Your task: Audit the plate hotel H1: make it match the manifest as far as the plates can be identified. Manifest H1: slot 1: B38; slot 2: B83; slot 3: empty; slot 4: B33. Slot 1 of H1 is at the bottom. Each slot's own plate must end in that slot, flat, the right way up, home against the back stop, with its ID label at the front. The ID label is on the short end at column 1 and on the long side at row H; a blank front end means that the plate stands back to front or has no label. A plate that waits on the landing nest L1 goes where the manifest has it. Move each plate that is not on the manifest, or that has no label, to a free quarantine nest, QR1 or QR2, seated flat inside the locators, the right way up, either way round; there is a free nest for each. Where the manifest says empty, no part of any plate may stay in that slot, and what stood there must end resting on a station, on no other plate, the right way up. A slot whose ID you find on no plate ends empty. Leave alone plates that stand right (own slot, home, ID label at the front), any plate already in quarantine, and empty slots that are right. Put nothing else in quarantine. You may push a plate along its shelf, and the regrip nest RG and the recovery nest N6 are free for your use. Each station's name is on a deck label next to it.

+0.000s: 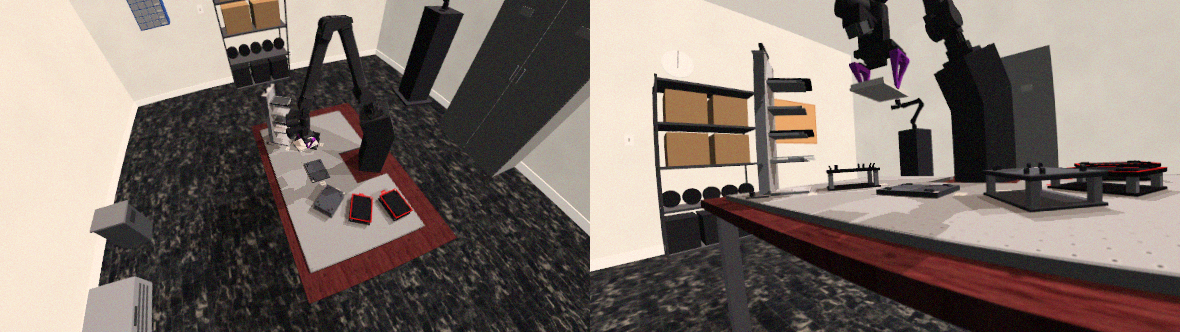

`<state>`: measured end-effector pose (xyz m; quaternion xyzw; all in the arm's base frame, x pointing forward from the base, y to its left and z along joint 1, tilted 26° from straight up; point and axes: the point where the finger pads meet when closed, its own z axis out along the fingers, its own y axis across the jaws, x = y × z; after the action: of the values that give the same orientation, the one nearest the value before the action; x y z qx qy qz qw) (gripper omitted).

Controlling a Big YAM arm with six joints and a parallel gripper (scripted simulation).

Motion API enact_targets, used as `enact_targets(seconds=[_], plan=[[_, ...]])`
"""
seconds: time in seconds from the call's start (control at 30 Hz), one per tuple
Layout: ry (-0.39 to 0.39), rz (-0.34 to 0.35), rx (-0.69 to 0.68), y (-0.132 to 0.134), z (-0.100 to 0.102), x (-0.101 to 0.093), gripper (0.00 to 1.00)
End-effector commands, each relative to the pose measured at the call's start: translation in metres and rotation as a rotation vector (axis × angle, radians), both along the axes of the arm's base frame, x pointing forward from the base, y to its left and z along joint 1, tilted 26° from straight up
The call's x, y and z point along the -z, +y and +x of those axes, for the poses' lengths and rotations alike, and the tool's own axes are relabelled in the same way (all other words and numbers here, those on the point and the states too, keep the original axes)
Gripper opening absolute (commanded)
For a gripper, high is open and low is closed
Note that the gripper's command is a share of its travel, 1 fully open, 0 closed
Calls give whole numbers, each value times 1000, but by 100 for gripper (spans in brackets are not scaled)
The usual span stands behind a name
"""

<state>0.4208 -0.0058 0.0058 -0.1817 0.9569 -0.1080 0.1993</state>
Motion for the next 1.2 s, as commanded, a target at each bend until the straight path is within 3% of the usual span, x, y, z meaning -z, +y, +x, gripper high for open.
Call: enact_targets(seconds=[0.0, 0.3, 1.1, 1.17], plan=[[-9, 3, -12, 16, 4, 2, 86], [-27, 7, -13, 42, 12, -1, 86], [-9, 5, -14, 116, 5, 12, 86], [-2, -10, -44, 119, -5, 20, 86]])
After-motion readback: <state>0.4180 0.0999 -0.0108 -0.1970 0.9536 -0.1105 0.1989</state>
